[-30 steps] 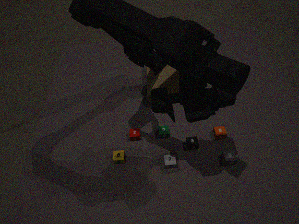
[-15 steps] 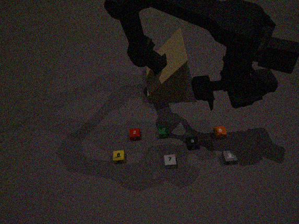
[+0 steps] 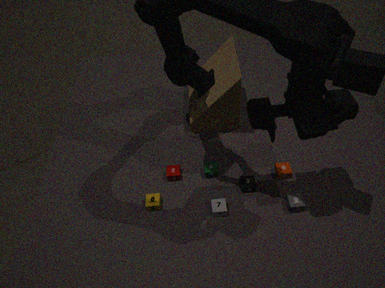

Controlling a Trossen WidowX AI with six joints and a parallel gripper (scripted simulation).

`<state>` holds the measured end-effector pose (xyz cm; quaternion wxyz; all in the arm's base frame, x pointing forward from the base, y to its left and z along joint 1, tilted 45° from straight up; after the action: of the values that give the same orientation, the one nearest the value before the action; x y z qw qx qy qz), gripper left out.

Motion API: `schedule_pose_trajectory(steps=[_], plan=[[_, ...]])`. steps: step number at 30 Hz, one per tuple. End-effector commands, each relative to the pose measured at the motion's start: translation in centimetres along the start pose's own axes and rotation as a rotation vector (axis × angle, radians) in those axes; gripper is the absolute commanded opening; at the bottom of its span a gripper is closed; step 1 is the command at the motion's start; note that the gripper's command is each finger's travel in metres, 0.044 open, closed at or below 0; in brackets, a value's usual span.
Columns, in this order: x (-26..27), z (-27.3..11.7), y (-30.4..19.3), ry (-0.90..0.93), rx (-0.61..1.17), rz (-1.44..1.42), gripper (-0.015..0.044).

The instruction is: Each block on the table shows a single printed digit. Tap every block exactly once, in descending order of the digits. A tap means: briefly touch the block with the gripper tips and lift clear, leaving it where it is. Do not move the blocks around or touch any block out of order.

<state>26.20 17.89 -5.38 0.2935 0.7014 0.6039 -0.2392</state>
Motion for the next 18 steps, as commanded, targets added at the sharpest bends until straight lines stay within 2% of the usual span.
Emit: schedule_pose_trajectory(steps=[1,10,18], plan=[[0.1,0.0,0.2,0.001,0.004,0.004,0.04],[1.0,0.0,8.0,0.001,0.001,0.006,0.04],[1.0,0.0,8.5,0.0,0.001,0.007,0.04]])
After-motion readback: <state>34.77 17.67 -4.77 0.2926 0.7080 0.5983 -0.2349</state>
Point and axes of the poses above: the point midway between the two fingers, 35 mm back from their tips, its own z axis out along the fingers, its own x axis across the jaws, y = z × x, the point moved 1 cm from there along -z, back along the fingers, and after that the axes turned 10 degrees about z, right-handed, at the moved point
